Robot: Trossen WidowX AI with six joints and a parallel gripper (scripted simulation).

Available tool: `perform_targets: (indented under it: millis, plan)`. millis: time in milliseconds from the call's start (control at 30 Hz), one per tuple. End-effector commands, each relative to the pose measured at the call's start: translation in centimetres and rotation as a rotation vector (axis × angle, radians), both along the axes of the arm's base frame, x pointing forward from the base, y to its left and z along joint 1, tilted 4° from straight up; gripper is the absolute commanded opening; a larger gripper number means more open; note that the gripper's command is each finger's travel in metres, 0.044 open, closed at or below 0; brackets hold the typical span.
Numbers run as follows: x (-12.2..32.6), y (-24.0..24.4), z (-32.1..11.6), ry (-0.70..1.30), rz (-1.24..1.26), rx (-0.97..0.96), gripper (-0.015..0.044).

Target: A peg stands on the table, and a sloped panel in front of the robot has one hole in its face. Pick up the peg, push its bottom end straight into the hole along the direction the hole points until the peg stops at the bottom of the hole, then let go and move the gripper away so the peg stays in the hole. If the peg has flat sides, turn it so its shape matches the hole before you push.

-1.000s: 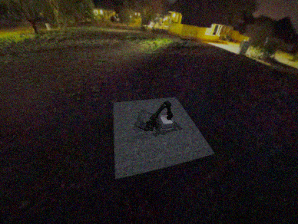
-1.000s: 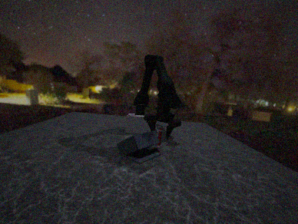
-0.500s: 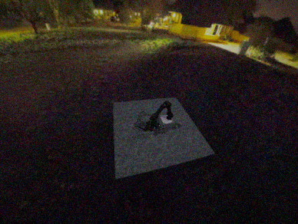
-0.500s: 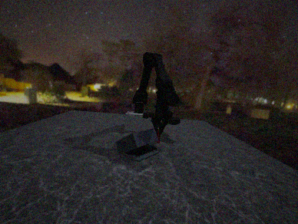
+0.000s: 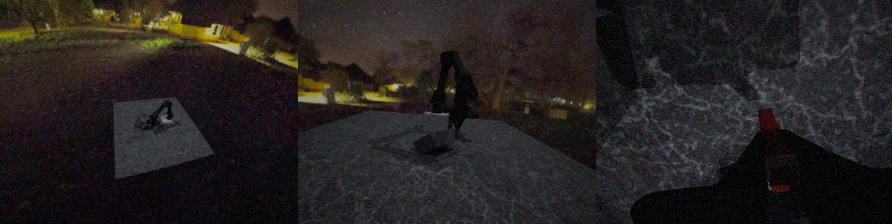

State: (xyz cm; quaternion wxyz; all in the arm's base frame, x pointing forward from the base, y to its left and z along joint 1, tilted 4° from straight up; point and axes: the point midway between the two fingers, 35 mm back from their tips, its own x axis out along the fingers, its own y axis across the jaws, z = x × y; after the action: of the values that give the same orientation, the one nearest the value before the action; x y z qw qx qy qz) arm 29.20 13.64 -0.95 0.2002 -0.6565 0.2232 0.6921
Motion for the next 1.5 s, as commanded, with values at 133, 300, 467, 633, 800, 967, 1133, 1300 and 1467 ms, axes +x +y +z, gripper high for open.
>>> perform_targets:
  millis: [133, 300, 467, 633, 800, 967, 1133, 1300, 1467]
  plan:
    - [0.3, 0.1, 4.5, -0.013, -0.003, 0.002, 0.0000]
    - [0.4, 0.2, 5.1, -0.013, -0.003, 0.004, 0.0000]
    - [0.7, -0.2, 5.1, -0.013, -0.006, 0.019, 0.0000]
    - [1.1, -0.7, 5.2, -0.014, -0.010, 0.039, 0.0000]
    - [1.5, -1.1, 5.3, -0.016, -0.013, 0.058, 0.0000]
    - [1.8, -1.6, 5.5, -0.019, -0.017, 0.077, 0.0000]
    - [2.2, -2.1, 5.6, -0.022, -0.020, 0.096, 0.0000]
    - [2.5, -2.6, 5.7, -0.026, -0.023, 0.115, 0.0000]
    - [2.9, -3.1, 5.8, -0.032, -0.026, 0.134, 0.0000]
